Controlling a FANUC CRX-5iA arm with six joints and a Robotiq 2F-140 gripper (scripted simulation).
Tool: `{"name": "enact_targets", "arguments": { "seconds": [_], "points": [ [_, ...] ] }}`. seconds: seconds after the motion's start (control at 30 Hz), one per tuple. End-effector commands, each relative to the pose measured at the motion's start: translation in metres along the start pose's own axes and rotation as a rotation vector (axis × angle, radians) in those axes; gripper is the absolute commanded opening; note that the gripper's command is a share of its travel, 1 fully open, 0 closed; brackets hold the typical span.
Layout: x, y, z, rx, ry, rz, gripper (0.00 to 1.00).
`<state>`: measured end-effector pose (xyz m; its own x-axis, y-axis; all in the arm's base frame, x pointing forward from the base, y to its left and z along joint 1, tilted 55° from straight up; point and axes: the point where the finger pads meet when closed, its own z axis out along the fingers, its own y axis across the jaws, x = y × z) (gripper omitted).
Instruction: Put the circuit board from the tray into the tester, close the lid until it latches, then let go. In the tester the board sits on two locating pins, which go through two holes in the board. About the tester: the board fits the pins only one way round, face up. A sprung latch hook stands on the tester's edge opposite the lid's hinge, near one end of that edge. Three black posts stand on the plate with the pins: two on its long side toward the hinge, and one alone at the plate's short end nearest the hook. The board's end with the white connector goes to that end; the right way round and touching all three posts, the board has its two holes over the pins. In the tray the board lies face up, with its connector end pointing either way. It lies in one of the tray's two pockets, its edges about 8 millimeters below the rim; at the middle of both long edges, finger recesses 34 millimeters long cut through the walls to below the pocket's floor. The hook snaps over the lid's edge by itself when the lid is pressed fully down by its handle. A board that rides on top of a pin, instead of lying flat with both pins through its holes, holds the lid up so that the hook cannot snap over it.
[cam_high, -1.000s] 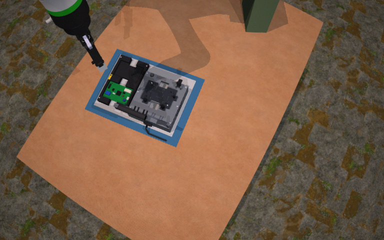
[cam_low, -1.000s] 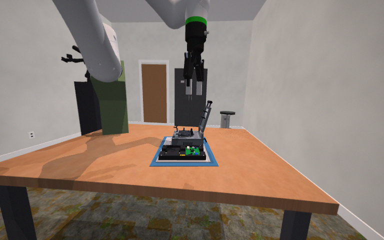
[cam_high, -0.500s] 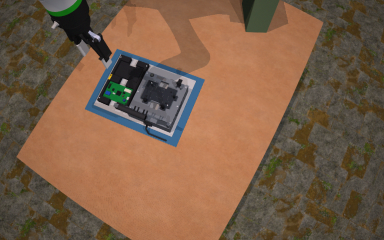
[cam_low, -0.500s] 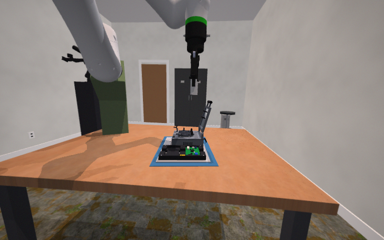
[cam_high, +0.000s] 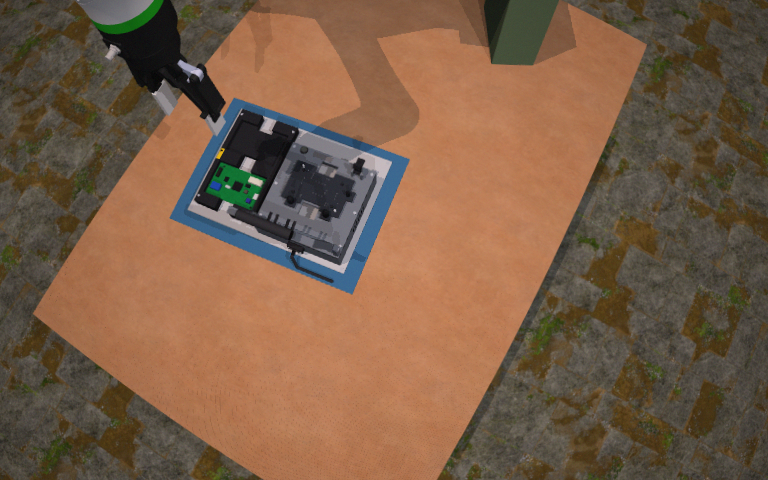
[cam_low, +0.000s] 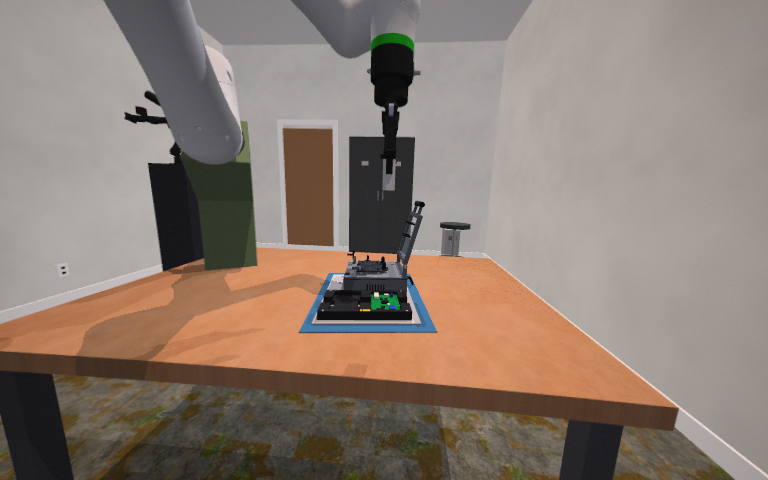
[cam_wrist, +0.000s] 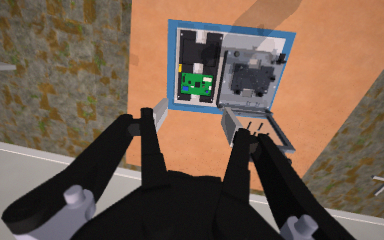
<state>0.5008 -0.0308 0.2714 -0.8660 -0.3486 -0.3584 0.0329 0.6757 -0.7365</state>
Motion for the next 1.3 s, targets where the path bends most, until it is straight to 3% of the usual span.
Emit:
{"name": "enact_targets", "arguments": {
  "seconds": [0.0,0.2,0.47,0.53,0.7,1.0,1.27],
  "points": [
    [0.0,0.0,0.001,0.0,0.0,0.0,0.58],
    [0.004,0.0,0.025,0.0,0.0,0.0,0.58],
    [0.013,0.001,0.092,0.0,0.0,0.0,0.58],
    [0.013,0.001,0.092,0.0,0.0,0.0,0.58],
    [0.02,0.001,0.141,0.0,0.0,0.0,0.58],
    [0.03,0.002,0.209,0.0,0.0,0.0,0.58],
    [0.034,0.002,0.235,0.0,0.0,0.0,0.58]
  ]
}}
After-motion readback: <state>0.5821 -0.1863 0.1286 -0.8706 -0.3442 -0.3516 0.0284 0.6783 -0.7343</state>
